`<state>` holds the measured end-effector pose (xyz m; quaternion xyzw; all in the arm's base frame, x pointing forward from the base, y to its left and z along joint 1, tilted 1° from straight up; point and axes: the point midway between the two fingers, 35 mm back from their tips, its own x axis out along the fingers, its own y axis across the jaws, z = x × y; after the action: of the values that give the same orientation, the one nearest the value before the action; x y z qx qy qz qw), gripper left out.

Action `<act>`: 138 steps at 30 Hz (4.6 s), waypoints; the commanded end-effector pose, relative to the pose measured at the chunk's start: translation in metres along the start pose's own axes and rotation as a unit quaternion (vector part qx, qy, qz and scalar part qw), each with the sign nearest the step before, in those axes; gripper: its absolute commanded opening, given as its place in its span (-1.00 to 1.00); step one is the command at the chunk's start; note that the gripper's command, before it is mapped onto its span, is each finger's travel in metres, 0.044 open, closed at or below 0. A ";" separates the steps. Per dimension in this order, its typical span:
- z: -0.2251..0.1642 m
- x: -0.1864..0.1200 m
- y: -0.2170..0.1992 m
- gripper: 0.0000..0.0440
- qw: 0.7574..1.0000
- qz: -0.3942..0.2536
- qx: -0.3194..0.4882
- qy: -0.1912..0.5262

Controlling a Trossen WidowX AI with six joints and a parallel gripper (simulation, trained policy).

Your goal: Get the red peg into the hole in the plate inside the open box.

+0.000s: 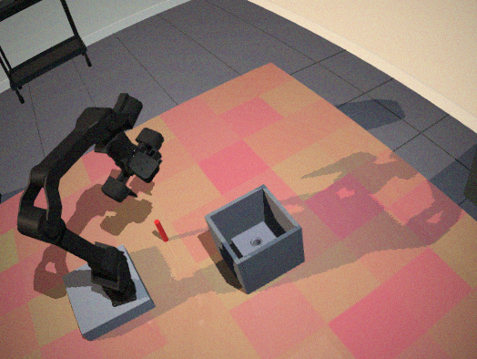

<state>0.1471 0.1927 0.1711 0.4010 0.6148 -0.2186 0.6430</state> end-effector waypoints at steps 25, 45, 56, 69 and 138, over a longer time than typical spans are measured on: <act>0.032 0.079 -0.060 1.00 0.983 -0.159 0.096 0.000; 0.042 0.129 -0.067 -0.17 0.980 -0.160 0.122 0.001; 0.037 0.125 -0.047 -0.95 0.984 -0.130 0.118 0.027; 0.030 0.091 -0.015 -1.00 0.988 -0.061 0.124 0.063; 0.229 -0.019 0.012 -1.00 0.978 -0.005 0.197 -0.065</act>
<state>0.2908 0.0182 0.1789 0.5042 0.5129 -0.3628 0.5925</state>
